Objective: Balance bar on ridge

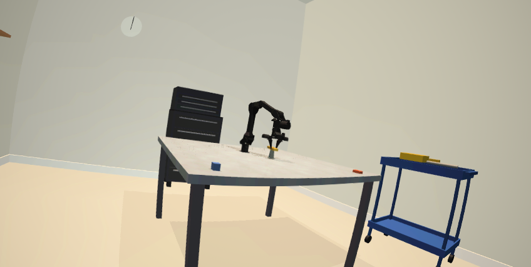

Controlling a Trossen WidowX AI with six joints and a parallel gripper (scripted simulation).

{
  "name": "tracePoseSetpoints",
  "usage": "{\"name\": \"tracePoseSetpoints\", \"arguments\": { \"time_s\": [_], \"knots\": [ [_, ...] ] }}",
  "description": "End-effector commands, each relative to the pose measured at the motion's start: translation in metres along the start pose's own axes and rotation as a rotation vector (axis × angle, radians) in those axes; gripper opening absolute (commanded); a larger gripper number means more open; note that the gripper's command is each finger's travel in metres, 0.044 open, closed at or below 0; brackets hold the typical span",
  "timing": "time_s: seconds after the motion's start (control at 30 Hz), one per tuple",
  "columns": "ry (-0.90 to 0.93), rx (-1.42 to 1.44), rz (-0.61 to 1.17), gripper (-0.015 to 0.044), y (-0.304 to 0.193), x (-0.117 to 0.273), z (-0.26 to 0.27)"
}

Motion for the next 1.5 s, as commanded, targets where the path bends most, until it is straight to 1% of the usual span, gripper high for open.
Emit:
{"name": "tracePoseSetpoints", "arguments": {
  "time_s": [0.0, 0.33, 0.37, 0.73, 1.03, 1.07, 1.2, 1.47],
  "knots": [
    [0.0, 0.0, 0.0, 0.0171, 0.0, 0.0, 0.0],
    [0.0, 0.0, 0.0, 0.0173, 0.0, 0.0, 0.0],
    [0.0, 0.0, 0.0, 0.0185, 0.0, 0.0, 0.0],
    [0.0, 0.0, 0.0, 0.0185, 0.0, 0.0, 0.0],
    [0.0, 0.0, 0.0, 0.0421, 0.0, 0.0, 0.0],
    [0.0, 0.0, 0.0, 0.044, 0.0, 0.0, 0.0],
    [0.0, 0.0, 0.0, 0.044, 0.001, 0.007, 0.001],
    [0.001, 0.0, 0.0, 0.044, 0.001, 0.093, 0.001]
  ]
}}
Point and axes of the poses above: the point midway between the two fingers, 35 mm back from their tips, its own x axis back along the fingers, its own z axis across the jaws, y = z × x, the point moved 8 cm from there along x, back along the fingers, and after that the axes turned 7 degrees about x, right-handed, at the moved point
